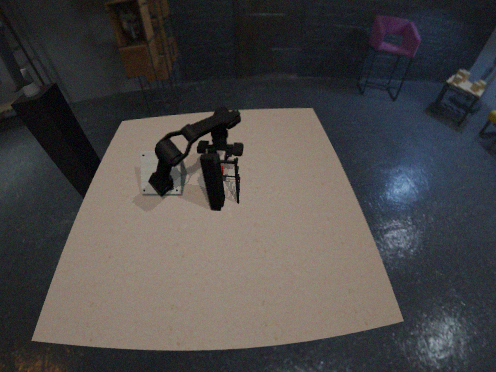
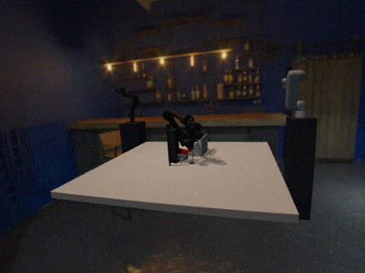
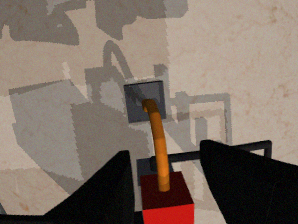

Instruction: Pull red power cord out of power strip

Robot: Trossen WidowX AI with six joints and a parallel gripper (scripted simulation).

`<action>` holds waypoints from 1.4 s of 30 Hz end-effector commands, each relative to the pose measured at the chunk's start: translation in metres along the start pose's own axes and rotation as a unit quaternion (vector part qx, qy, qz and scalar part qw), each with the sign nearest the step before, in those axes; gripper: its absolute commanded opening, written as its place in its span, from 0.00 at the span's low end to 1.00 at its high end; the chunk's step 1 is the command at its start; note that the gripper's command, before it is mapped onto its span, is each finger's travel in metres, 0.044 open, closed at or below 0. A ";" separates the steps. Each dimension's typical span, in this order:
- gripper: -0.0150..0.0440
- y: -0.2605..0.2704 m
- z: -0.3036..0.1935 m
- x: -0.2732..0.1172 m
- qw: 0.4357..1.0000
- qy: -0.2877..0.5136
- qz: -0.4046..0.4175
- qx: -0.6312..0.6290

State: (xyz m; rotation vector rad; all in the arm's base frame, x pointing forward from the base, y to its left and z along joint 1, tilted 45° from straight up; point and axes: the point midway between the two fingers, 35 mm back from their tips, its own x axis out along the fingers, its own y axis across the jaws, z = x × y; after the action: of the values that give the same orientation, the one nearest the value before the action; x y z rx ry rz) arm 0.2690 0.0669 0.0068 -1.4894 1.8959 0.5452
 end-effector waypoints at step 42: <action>0.53 0.004 -0.041 -0.010 1.000 -0.004 -0.010 -0.007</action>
State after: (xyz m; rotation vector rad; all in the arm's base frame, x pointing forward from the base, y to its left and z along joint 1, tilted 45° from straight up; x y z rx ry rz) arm 0.2601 0.0501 0.0414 -1.5036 1.8621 0.5500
